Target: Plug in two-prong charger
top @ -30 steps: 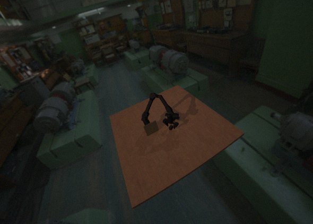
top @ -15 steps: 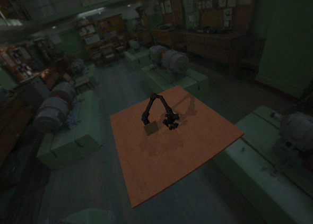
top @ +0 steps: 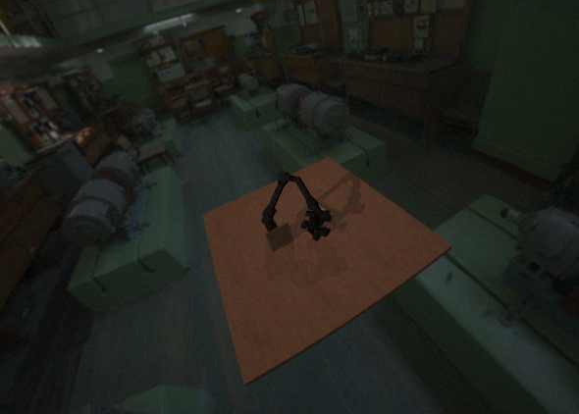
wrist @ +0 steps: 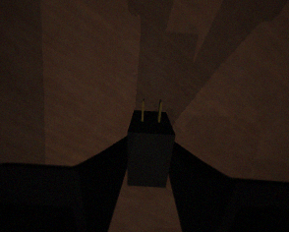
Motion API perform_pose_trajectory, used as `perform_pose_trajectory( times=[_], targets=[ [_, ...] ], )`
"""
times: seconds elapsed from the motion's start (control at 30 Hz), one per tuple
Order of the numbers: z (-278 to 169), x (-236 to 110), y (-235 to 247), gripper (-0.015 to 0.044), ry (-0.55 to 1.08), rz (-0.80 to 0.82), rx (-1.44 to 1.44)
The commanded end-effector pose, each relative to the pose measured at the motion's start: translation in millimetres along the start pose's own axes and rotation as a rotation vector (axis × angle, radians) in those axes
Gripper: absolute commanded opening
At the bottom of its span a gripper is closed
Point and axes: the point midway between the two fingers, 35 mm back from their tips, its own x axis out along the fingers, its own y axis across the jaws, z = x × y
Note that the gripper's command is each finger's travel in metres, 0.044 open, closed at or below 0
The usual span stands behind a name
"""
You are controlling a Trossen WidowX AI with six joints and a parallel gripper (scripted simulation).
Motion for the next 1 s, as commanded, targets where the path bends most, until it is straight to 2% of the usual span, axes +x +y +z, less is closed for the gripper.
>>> perform_pose_trajectory(
  times=[0.0,0.1,0.43,0.97],
  targets=[
    [0,-1,0,0.0072,0.000,-0.001,-0.001],
    [0,-8,-1,0.0000,0.000,-0.001,0.000],
    [-8,-54,1,0.0000,-0.001,0.006,0.007],
    [12,-46,16,0.0000,0.001,0.001,0.070]
  ],
)
